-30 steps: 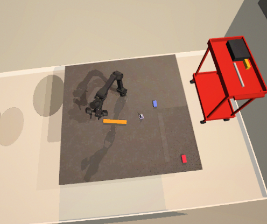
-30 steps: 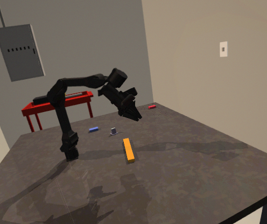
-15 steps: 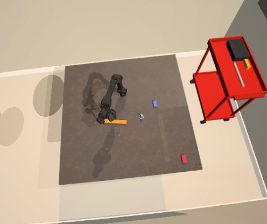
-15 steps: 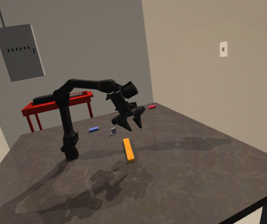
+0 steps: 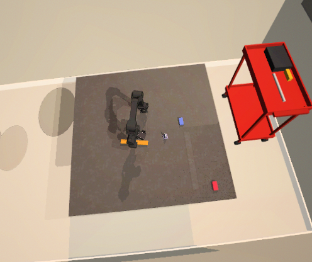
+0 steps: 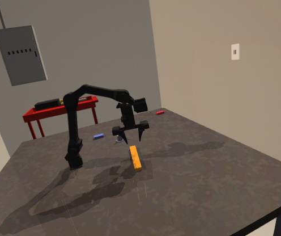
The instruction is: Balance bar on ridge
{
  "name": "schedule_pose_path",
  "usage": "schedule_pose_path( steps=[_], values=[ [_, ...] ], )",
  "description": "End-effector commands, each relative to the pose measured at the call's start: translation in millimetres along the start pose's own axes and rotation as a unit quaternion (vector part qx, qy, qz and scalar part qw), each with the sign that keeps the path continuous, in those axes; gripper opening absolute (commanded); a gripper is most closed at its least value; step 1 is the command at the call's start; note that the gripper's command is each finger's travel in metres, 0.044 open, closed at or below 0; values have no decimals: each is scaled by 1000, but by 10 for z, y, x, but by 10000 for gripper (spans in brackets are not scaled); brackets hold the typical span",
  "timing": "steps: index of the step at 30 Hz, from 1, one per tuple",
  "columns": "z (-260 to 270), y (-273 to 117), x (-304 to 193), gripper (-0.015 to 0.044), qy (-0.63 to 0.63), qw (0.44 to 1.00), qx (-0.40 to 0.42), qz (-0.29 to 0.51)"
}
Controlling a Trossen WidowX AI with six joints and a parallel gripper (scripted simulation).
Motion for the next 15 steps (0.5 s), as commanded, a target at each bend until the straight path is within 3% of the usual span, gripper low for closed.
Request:
schedule_pose_path(
  steps=[1,15],
  values=[
    [41,50,59,315,-27,999,18,-8],
    [59,501,65,315,-27,999,18,-8]
  ],
)
Point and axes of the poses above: the point midway between the two fingers, 35 mm back from their tips, its own y axis out along the fingers, its own z axis across the jaws, x = y × z, the point moved 3 cm from there along -y, back along the fingers, and after that the axes turned 13 degrees about -y, right-handed, at the moved point
